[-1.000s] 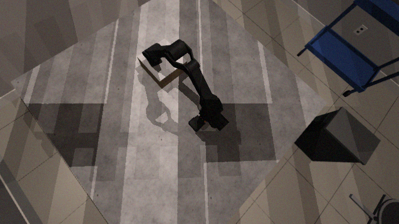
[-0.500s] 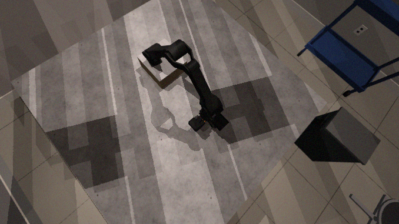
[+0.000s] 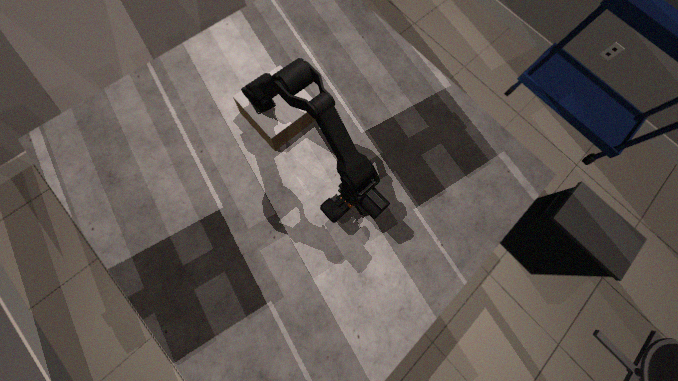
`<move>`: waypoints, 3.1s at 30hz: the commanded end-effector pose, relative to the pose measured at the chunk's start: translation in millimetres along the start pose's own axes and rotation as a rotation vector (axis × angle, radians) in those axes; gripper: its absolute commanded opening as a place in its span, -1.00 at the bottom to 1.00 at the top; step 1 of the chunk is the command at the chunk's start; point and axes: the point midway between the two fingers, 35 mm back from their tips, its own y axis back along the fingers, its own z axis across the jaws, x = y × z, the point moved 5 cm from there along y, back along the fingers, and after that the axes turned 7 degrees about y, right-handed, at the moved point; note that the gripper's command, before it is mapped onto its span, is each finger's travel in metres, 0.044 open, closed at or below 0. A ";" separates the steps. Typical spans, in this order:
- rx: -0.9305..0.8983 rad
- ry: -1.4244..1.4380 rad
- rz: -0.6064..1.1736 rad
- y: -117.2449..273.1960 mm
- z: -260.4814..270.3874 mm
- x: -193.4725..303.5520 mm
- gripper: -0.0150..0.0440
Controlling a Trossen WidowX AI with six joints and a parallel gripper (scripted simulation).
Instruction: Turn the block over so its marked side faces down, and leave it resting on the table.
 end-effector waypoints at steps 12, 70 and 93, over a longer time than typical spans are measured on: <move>0.024 0.004 -0.204 -7.6 1.0 9.7 -0.49; 0.116 0.003 -0.969 -56.5 6.4 54.6 -0.49; 0.119 0.003 -0.992 -55.5 6.5 55.5 0.13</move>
